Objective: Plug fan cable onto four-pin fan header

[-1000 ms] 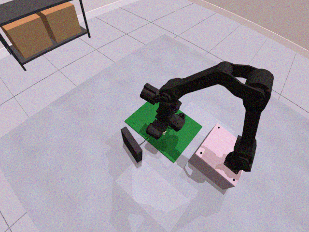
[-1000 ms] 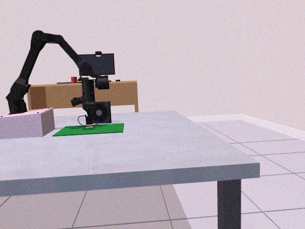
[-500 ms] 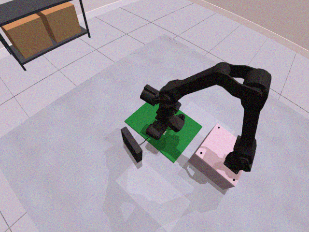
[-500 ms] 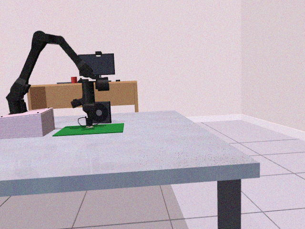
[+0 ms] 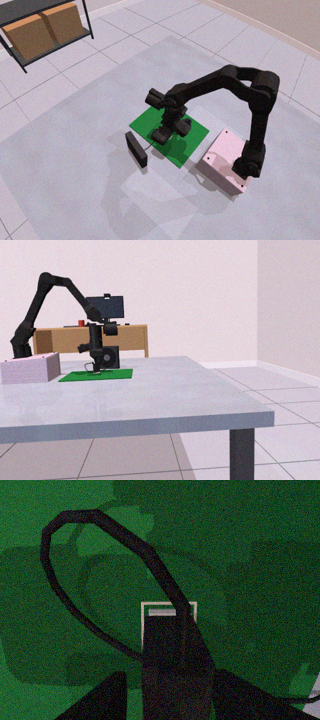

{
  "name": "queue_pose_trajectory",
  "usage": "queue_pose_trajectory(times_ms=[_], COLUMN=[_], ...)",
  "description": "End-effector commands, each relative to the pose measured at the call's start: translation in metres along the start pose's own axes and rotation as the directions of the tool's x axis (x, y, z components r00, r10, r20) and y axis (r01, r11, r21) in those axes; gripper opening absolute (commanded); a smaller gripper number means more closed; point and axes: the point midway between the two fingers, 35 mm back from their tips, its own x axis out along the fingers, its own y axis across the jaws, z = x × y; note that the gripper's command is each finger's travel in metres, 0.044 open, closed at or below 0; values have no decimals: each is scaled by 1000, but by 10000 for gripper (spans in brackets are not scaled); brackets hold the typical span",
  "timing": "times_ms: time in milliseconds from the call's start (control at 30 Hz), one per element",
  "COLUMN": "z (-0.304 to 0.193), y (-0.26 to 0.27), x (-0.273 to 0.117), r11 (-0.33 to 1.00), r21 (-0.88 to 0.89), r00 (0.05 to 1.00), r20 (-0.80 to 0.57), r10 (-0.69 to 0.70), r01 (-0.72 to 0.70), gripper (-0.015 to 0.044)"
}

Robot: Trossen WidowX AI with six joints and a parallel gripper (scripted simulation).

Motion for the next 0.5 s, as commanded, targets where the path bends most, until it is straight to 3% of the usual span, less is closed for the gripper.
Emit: queue_pose_trajectory(times_ms=[0, 100, 233, 467], z=[0, 0, -1, -2], y=[0, 0, 0, 0], x=[0, -3, -52, -55], r11=[1000, 1000, 1000, 1000], r21=[0, 0, -3, -3], r00=[1000, 1000, 1000, 1000], r20=[-1, -1, 1, 1], r10=[-1, -1, -6, -6], r01=[1, 1, 6, 6], gripper=[260, 260, 260, 260])
